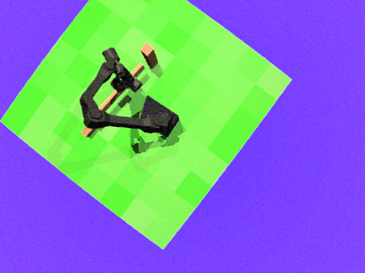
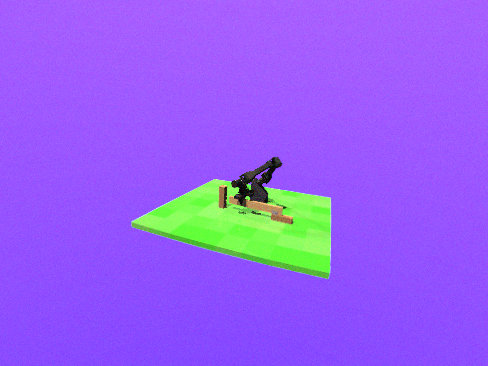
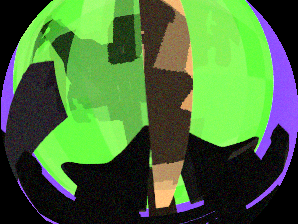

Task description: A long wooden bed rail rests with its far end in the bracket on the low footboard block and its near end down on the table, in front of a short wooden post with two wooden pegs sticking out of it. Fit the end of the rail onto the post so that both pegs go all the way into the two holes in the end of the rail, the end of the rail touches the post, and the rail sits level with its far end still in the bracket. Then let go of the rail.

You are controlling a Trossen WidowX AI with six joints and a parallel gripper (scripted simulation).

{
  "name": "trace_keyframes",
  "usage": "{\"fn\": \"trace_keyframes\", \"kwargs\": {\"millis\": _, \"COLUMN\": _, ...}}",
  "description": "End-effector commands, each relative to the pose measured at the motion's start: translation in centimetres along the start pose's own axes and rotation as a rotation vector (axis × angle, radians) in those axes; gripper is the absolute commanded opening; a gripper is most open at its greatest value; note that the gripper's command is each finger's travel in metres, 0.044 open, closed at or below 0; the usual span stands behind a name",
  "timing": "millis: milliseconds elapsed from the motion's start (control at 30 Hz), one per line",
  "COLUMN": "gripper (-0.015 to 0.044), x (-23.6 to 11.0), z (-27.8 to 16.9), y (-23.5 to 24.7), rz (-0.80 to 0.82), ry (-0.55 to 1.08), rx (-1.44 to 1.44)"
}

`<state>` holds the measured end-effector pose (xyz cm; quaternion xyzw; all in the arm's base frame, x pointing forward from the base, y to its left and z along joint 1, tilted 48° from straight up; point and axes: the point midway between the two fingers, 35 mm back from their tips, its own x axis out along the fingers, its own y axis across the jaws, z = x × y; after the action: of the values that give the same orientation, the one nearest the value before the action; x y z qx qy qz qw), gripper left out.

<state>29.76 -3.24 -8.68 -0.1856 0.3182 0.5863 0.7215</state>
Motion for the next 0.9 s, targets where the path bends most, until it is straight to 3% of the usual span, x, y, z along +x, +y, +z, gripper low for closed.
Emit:
{"fn": "trace_keyframes", "kwargs": {"millis": 0, "gripper": 0.0, "x": -0.26, "z": -0.2, "y": -0.21, "rz": -0.007, "ry": 0.0, "rx": -0.003}}
{"fn": "trace_keyframes", "kwargs": {"millis": 867, "gripper": 0.0, "x": -0.12, "z": -0.98, "y": -0.35, "rz": -0.007, "ry": 0.0, "rx": -0.003}}
